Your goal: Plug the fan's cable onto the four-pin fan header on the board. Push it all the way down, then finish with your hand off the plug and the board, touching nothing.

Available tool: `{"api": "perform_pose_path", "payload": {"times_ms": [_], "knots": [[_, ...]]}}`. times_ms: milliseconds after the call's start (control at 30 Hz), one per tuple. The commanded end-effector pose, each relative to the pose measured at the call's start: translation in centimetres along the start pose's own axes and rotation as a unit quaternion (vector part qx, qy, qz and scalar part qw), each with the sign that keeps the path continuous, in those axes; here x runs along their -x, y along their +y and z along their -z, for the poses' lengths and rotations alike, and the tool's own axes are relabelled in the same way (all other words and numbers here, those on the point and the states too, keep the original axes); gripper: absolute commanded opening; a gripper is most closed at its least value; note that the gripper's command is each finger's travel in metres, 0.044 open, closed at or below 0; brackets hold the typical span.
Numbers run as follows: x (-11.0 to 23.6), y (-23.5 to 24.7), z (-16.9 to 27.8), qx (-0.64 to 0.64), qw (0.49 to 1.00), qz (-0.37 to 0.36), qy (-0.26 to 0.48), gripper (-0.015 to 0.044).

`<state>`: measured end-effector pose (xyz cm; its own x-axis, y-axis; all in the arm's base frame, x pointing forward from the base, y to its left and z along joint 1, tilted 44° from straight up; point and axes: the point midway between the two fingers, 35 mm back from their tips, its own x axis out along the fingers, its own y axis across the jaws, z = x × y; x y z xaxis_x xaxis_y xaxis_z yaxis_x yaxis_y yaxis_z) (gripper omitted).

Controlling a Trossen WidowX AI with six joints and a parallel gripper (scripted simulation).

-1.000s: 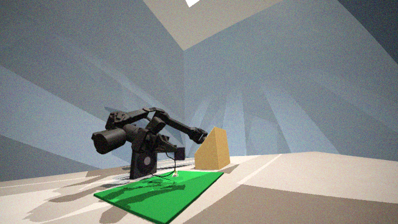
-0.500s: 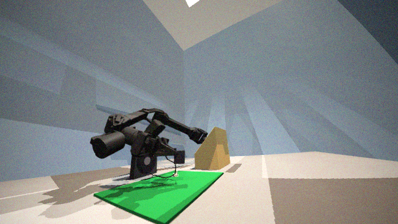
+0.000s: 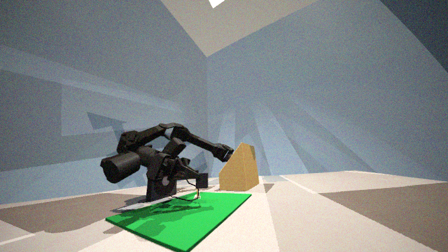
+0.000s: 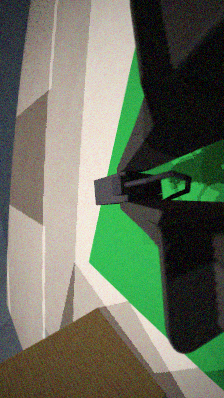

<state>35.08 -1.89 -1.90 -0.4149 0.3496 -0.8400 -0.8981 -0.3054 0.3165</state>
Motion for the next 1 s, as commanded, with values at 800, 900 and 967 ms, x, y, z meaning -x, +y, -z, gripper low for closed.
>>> {"api": "perform_pose_path", "payload": {"times_ms": [800,900,967], "knots": [[-0.8,0.0,1.9,0.001,1.000,-0.001,0.001,0.0000],[-0.8,0.0,2.1,0.001,1.000,-0.001,0.001,0.0000],[-0.9,0.0,2.2,0.001,1.000,-0.001,0.001,0.0000]]}}
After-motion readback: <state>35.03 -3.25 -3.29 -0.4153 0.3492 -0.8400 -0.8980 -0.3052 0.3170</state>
